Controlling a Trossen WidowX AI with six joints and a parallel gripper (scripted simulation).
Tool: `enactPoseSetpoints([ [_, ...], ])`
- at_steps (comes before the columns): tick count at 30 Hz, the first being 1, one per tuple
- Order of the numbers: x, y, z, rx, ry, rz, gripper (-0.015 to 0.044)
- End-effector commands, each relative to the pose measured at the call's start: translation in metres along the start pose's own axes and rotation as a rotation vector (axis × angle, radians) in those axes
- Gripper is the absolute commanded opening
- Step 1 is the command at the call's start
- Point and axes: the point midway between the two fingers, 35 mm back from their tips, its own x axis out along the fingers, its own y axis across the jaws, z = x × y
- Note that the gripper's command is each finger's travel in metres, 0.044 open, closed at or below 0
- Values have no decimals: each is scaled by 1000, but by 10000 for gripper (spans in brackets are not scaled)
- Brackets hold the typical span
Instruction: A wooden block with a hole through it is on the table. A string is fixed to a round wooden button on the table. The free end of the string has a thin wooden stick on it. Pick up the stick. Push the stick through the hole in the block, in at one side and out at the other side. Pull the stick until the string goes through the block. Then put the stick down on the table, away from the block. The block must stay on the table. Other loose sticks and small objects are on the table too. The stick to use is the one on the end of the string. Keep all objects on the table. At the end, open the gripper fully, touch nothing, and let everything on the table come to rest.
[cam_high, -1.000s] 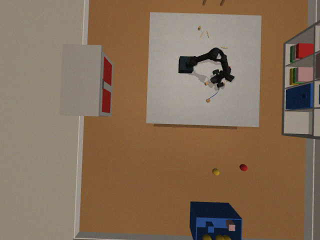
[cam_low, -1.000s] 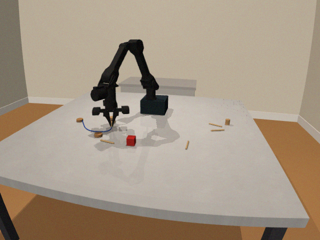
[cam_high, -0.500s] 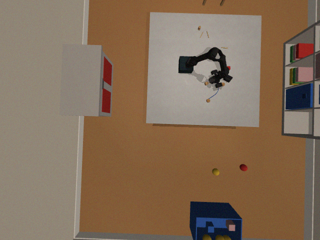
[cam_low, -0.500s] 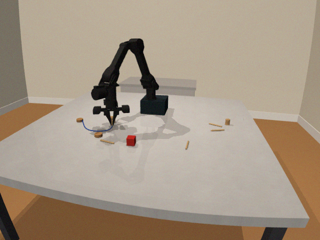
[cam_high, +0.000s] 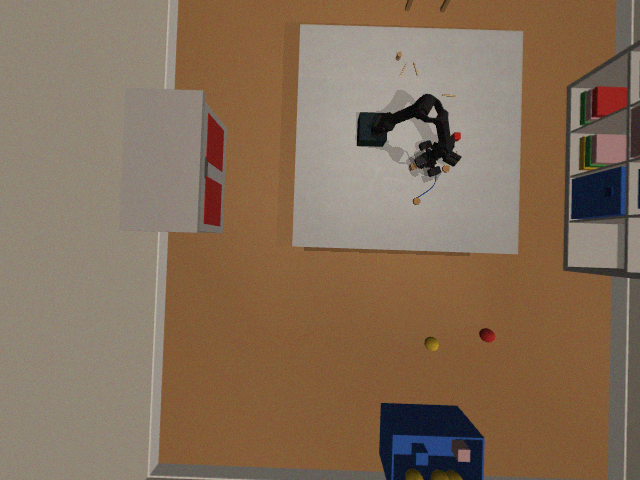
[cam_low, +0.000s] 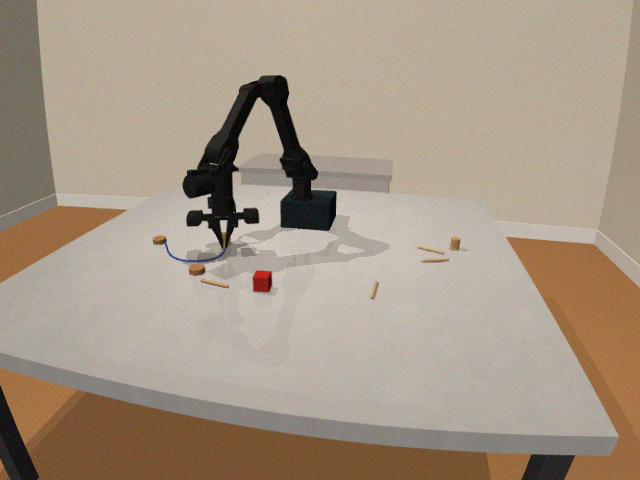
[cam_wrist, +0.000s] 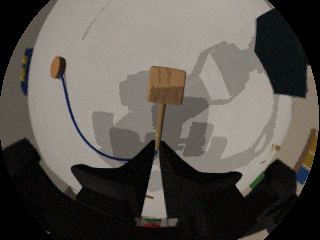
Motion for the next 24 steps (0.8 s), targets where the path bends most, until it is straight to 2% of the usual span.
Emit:
enactPoseSetpoints([
  [1,0,-1,6,-3,2,-3,0],
  [24,0,-1,39,-3,0,-2,0],
])
